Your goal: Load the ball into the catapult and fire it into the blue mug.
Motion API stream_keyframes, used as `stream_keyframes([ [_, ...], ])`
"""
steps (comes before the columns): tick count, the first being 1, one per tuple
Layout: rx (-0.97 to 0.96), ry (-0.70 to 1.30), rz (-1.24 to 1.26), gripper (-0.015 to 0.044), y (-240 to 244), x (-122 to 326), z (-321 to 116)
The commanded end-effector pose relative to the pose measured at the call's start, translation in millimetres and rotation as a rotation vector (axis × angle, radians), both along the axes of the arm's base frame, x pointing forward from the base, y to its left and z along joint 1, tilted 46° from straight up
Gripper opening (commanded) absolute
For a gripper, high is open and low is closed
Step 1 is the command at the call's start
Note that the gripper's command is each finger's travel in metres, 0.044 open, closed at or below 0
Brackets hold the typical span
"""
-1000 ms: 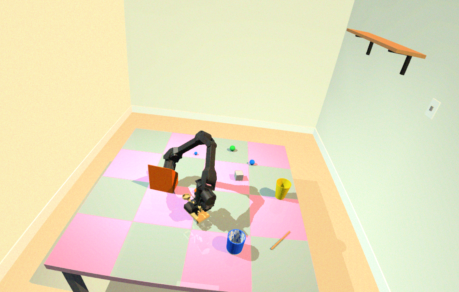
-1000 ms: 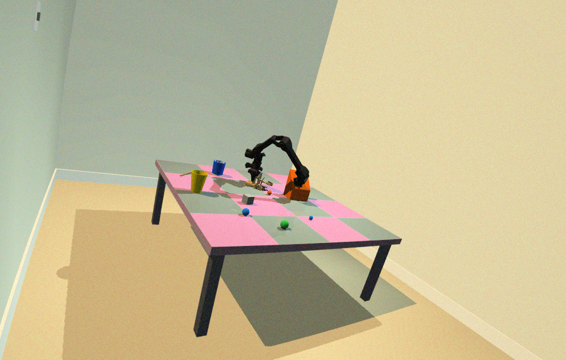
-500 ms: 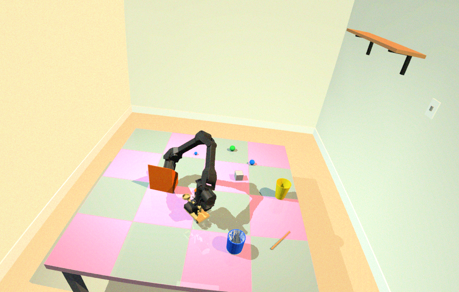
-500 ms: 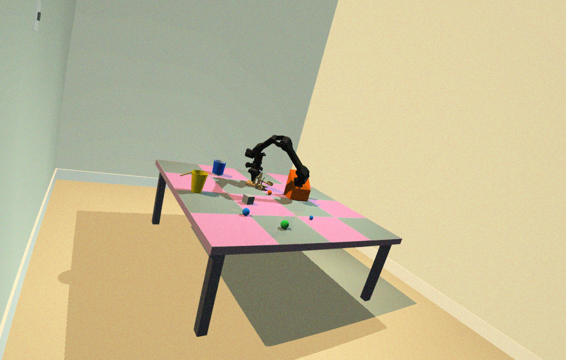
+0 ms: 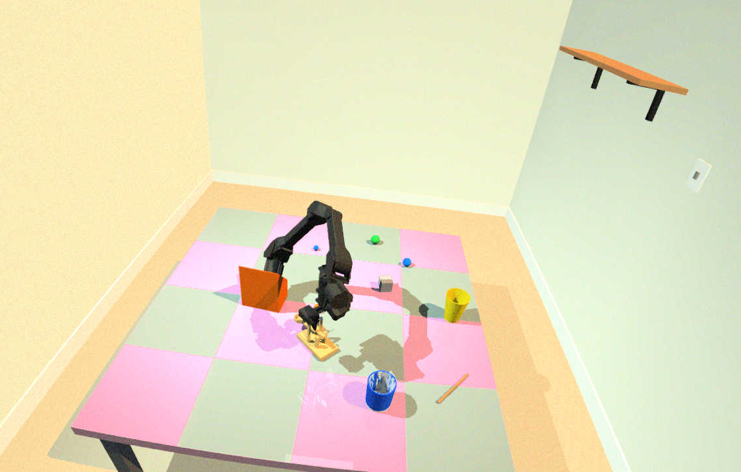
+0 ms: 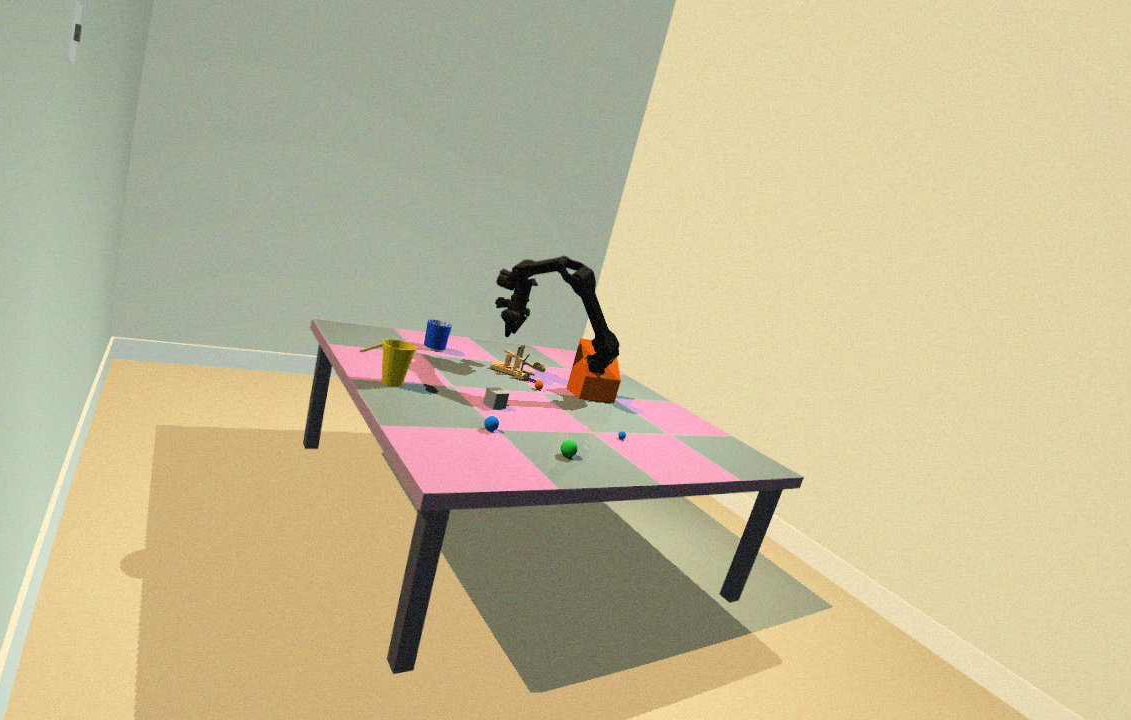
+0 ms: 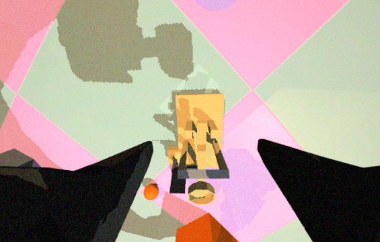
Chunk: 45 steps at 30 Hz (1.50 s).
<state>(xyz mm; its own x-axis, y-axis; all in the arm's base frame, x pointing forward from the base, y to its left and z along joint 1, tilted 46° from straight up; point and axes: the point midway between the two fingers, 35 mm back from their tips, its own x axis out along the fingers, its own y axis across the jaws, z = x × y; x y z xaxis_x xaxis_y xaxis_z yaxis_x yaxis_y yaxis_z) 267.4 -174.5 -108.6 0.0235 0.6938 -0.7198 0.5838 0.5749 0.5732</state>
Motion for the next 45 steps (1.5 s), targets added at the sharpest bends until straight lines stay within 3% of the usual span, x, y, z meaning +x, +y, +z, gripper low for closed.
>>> stream_keyframes([
  [1,0.018,0.018,0.005,0.0440,6.1,-3.6,-3.4],
  [4,0.016,0.013,0.004,0.0440,4.2,-6.6,-0.3],
  [9,0.018,0.012,0.003,0.0440,36.2,-5.9,-31.4],
  [45,0.020,0.011,0.003,0.0440,74.5,-4.1,-67.4],
])
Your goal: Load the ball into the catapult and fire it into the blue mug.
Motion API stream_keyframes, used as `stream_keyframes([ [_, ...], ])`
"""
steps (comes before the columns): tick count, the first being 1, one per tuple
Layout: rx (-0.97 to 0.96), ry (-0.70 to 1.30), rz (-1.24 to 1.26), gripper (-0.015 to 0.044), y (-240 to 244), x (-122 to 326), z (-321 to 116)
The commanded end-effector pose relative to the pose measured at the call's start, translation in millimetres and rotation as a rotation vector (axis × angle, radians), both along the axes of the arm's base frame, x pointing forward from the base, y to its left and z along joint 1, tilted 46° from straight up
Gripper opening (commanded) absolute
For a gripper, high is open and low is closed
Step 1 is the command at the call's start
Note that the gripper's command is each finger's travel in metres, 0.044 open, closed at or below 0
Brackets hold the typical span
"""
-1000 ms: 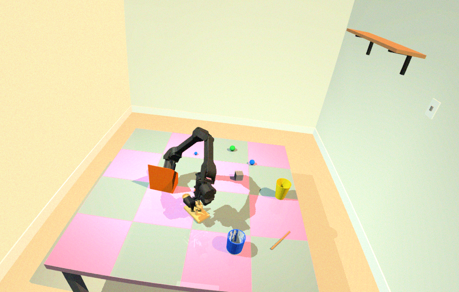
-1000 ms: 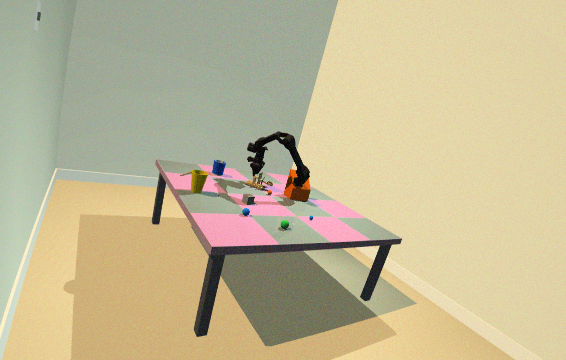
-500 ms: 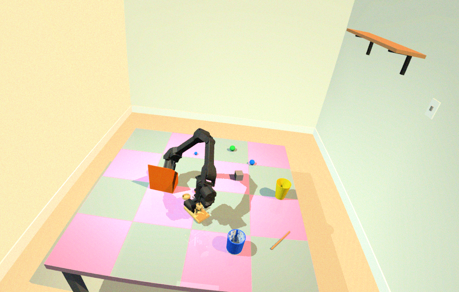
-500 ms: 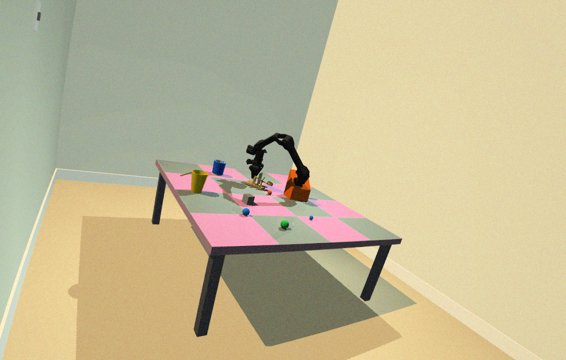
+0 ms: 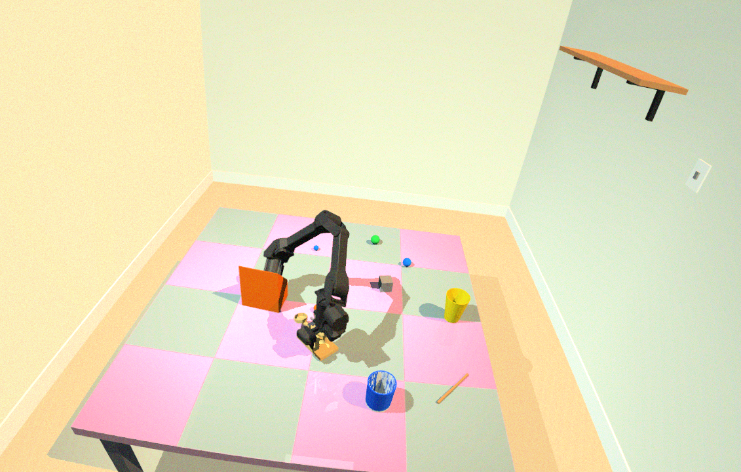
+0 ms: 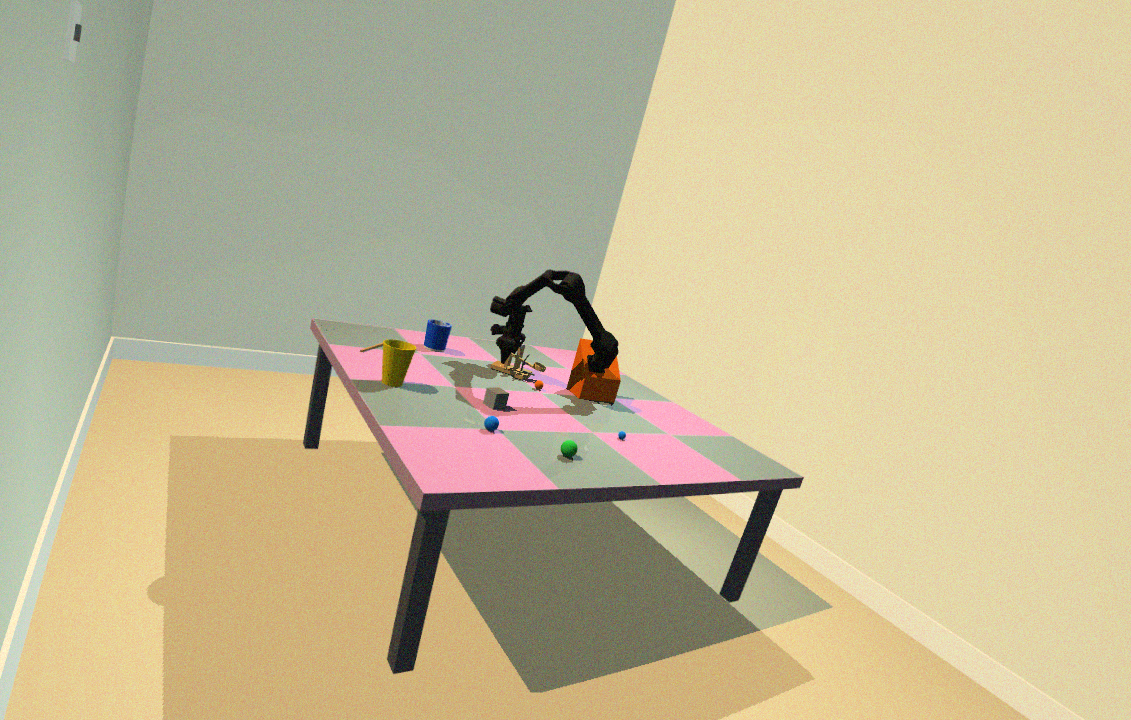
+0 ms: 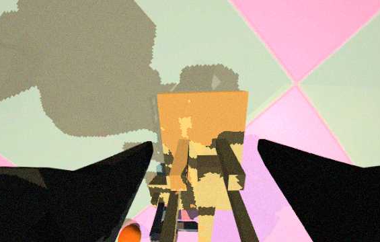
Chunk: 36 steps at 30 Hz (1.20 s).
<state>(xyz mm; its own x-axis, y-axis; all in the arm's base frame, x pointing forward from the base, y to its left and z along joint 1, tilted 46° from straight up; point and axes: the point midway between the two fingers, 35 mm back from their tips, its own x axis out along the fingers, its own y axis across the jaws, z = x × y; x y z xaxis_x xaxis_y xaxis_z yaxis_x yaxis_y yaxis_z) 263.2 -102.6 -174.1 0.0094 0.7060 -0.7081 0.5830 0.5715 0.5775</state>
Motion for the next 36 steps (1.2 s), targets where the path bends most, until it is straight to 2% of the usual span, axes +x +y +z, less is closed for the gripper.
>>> stream_keyframes([
  [1,0.004,0.002,-0.008,0.0440,3.2,0.0,-2.4],
  [11,0.000,0.000,0.000,0.0177,1.1,-0.1,-0.9],
  [18,0.000,0.000,0.000,0.0131,1.1,-0.1,-0.9],
  [23,-0.001,0.002,0.000,0.0000,-32.6,-0.7,32.2],
  [36,0.000,0.002,-0.004,0.0000,-26.3,1.4,23.9],
])
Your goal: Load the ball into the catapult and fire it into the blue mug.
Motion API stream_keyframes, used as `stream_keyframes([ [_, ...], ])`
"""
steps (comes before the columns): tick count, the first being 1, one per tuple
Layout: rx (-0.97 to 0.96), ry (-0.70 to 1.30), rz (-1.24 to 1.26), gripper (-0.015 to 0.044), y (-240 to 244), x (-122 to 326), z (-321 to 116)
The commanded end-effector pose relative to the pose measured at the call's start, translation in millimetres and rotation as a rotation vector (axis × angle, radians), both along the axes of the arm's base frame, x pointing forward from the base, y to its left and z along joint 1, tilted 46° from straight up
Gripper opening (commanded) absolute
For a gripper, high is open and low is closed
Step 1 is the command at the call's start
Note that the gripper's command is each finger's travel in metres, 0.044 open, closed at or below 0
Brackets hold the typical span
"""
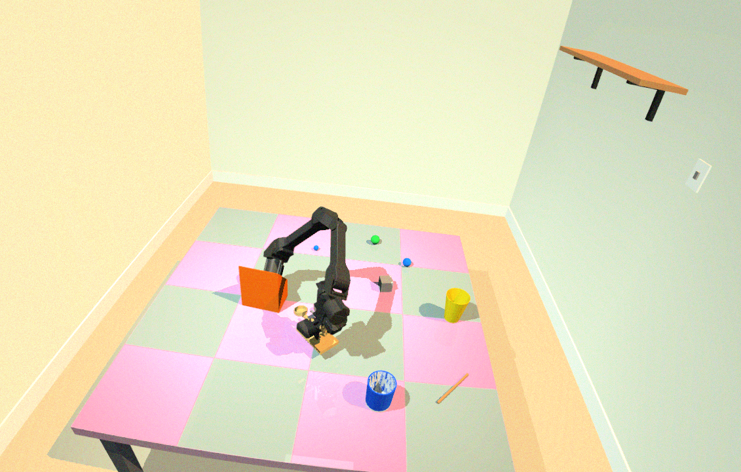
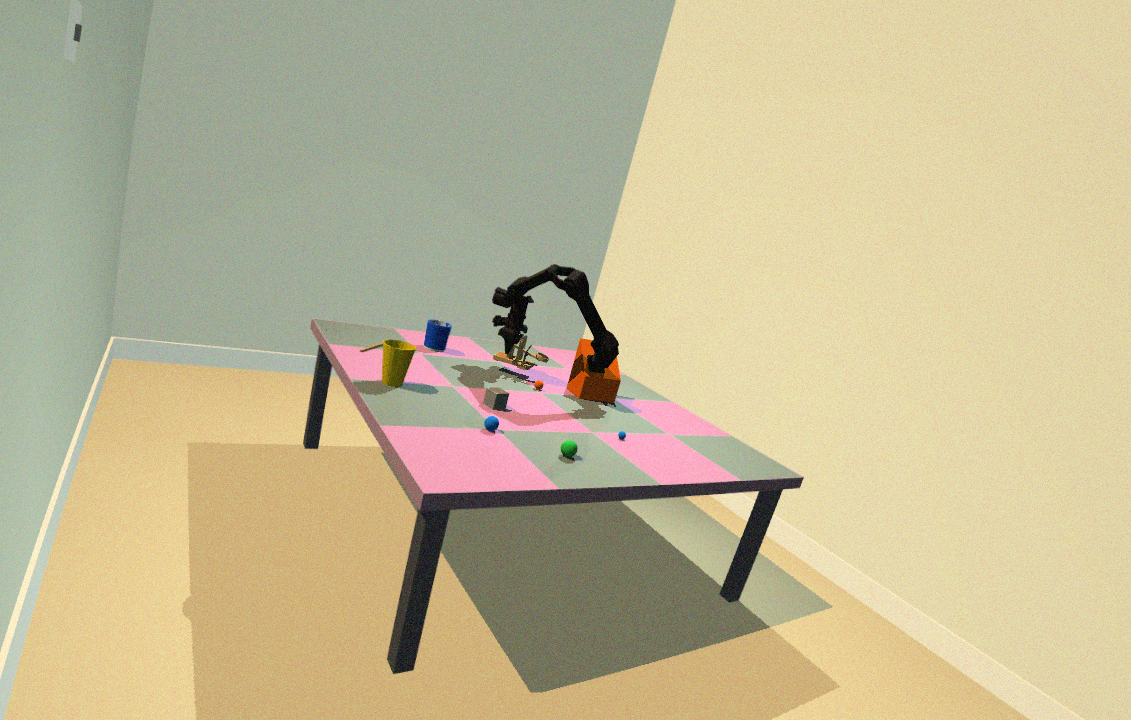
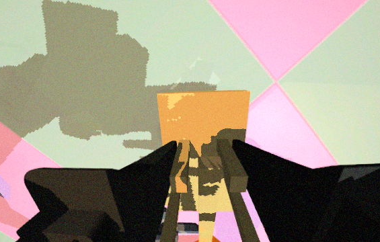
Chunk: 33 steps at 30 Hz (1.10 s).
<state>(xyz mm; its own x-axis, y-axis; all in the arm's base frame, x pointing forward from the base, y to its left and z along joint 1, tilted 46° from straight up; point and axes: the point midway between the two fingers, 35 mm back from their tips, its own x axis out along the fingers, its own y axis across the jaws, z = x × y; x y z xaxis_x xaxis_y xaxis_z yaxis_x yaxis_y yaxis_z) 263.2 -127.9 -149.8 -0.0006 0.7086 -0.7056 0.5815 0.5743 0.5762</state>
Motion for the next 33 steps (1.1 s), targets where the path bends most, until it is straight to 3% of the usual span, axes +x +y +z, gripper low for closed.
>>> stream_keyframes([
  [1,-0.003,-0.004,-0.013,0.0000,0.2,1.6,-1.6],
  [27,0.002,0.001,-0.002,0.0000,24.3,0.3,-24.3],
  [33,0.002,0.001,-0.002,0.0157,24.3,0.3,-24.3],
])
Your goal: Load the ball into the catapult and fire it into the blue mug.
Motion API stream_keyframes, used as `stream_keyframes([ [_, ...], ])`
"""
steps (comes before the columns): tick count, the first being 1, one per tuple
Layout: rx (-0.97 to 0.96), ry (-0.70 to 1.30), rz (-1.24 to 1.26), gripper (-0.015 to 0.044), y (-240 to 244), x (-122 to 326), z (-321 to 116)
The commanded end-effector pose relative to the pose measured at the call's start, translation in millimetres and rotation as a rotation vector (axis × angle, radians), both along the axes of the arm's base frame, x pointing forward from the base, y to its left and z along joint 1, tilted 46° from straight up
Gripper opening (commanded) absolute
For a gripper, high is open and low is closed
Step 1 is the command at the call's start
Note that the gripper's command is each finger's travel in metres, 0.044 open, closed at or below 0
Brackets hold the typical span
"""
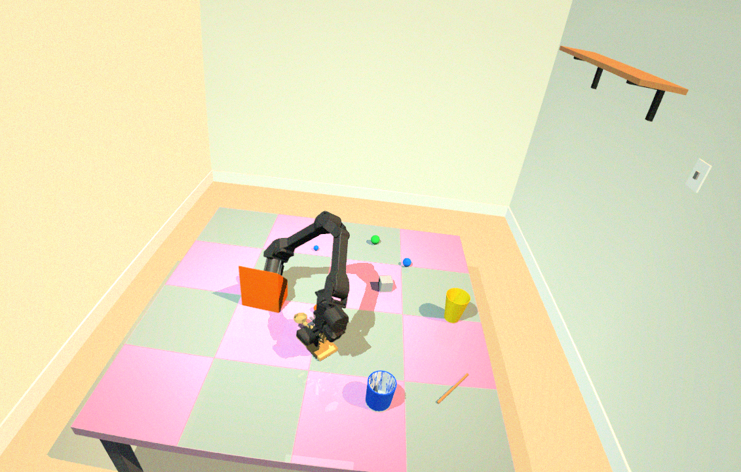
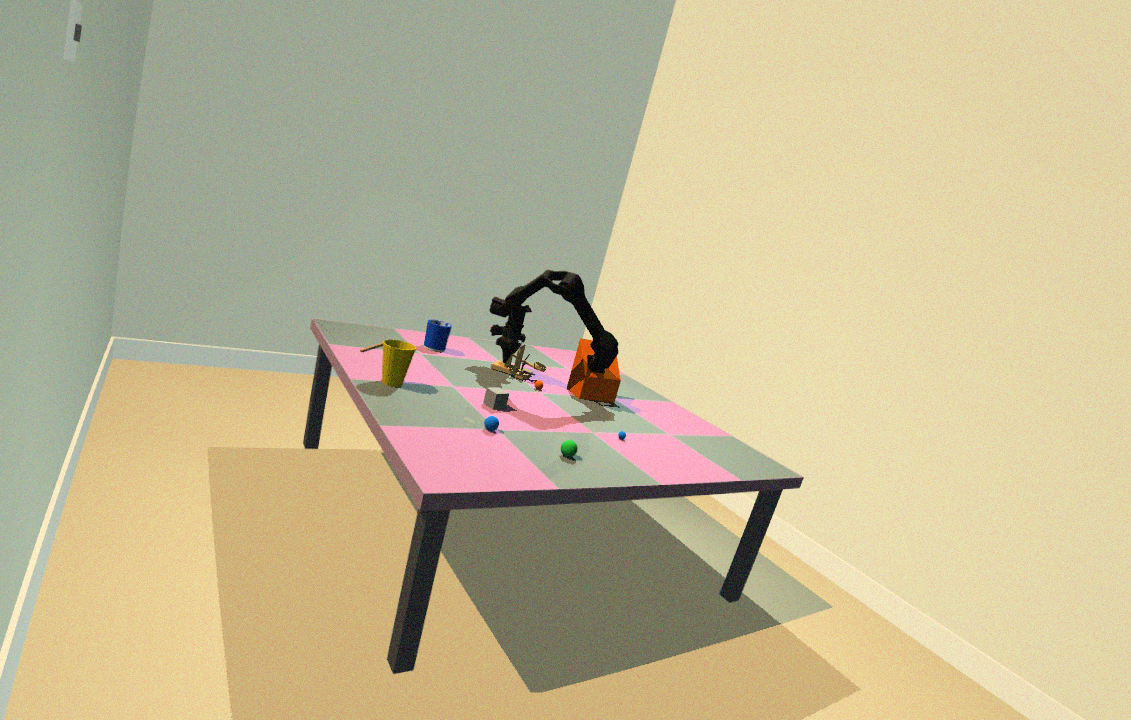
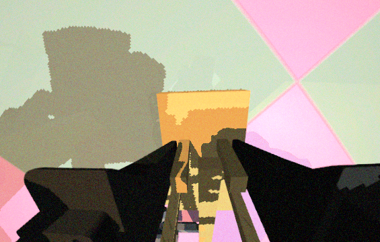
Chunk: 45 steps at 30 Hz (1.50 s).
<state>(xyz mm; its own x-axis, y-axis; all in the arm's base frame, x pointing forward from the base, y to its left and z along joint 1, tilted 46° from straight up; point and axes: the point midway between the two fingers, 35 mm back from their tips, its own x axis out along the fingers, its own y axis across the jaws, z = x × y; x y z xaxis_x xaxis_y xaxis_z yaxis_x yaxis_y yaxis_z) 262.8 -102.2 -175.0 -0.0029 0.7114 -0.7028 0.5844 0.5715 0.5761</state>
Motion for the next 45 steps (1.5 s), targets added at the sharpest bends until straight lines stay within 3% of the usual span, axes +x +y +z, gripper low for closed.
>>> stream_keyframes([
  [1,-0.002,-0.003,-0.001,0.0184,-1.3,0.6,0.9],
  [8,-0.003,-0.003,-0.001,0.0368,-3.3,0.9,2.5],
  [11,-0.006,-0.002,-0.002,0.0440,-31.8,3.2,27.3],
  [14,-0.007,0.001,-0.001,0.0440,-65.6,0.1,62.6],
  [17,-0.006,0.001,-0.001,0.0440,-72.7,-1.4,71.0],
  [45,-0.007,-0.007,-0.015,0.0440,-24.6,-0.3,22.3],
])
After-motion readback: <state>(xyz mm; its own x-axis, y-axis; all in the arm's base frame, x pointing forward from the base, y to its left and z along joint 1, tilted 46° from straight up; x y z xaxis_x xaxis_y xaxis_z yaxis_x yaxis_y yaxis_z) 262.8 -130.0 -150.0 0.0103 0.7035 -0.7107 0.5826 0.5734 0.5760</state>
